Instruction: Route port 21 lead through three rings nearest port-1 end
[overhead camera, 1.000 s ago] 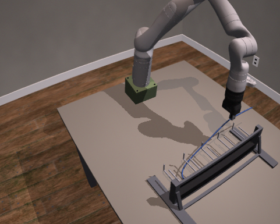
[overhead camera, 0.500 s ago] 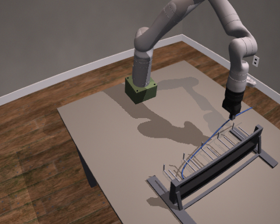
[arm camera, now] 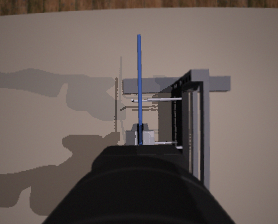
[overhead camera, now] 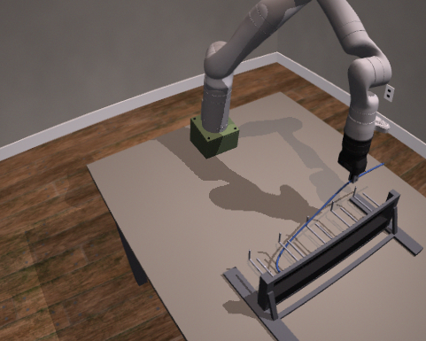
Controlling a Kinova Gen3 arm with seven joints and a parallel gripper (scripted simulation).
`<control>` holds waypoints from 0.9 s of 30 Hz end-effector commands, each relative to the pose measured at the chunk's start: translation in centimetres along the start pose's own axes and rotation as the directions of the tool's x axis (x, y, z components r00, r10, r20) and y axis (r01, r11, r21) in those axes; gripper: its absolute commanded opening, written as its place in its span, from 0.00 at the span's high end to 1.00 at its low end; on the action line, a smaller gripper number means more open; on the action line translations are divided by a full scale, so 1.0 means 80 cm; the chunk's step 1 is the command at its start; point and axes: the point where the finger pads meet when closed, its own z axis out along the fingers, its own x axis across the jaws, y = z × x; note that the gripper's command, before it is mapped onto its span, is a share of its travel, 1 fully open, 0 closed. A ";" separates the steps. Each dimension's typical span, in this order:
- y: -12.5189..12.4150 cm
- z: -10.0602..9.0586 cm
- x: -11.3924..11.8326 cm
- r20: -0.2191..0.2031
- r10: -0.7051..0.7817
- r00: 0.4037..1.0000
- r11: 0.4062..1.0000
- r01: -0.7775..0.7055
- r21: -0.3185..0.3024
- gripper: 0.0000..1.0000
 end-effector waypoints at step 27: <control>-0.001 0.011 0.001 -0.002 0.000 1.000 1.000 0.000 0.002 1.00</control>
